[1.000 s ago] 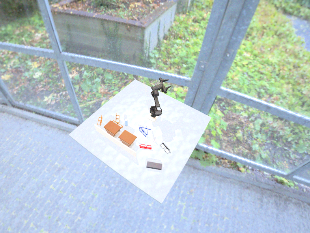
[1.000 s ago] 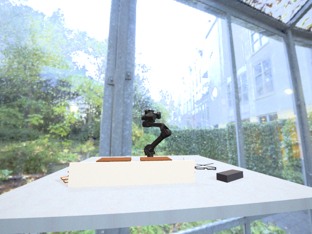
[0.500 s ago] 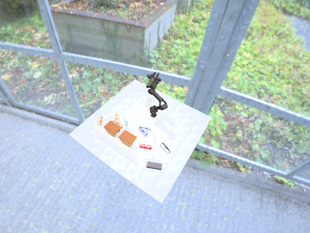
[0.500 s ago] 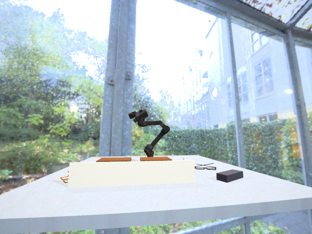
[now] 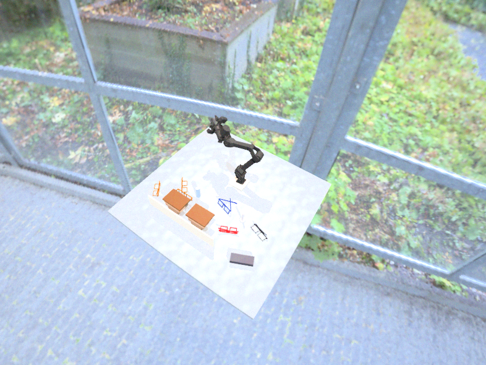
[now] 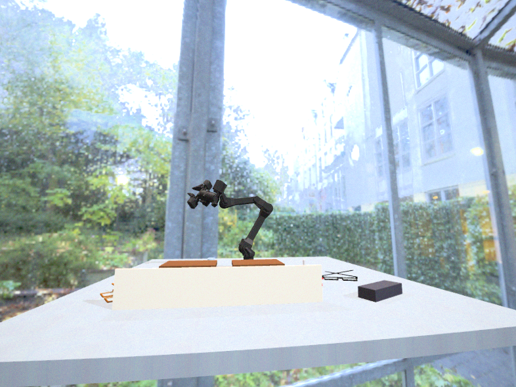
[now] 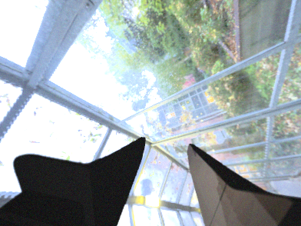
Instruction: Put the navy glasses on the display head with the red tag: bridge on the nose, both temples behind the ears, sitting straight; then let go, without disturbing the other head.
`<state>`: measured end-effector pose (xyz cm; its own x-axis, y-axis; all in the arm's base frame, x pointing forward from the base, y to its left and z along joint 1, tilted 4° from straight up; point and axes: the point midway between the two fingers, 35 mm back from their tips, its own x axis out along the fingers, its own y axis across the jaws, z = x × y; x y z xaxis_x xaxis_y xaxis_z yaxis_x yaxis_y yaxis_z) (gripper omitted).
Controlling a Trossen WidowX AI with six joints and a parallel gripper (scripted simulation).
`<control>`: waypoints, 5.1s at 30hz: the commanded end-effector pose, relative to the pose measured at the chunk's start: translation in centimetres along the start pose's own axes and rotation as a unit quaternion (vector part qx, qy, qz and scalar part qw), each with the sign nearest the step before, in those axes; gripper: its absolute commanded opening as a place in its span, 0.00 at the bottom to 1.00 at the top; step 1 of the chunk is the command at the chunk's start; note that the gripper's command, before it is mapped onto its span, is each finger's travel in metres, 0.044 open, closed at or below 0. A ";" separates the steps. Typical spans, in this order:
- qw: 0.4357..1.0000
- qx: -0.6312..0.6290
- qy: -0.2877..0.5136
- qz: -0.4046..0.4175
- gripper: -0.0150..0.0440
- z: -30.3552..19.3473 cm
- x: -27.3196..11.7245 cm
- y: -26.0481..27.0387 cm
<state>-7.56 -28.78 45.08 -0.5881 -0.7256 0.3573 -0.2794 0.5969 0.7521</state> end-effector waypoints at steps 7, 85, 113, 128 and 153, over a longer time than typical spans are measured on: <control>0.956 -0.075 0.143 -0.243 0.59 -8.1 -5.8 -12.7; 0.187 -0.556 0.484 -0.649 0.46 3.1 -55.7 -22.6; 0.187 -0.557 0.484 -0.649 0.46 4.6 -56.4 -24.5; 0.190 -0.557 0.485 -0.648 0.32 4.5 -56.3 -24.5; 0.188 -0.556 0.484 -0.648 0.25 0.6 -54.8 -19.9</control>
<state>29.72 -0.77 9.06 -0.0084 -0.0614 -0.9981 0.9391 -0.3433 0.0133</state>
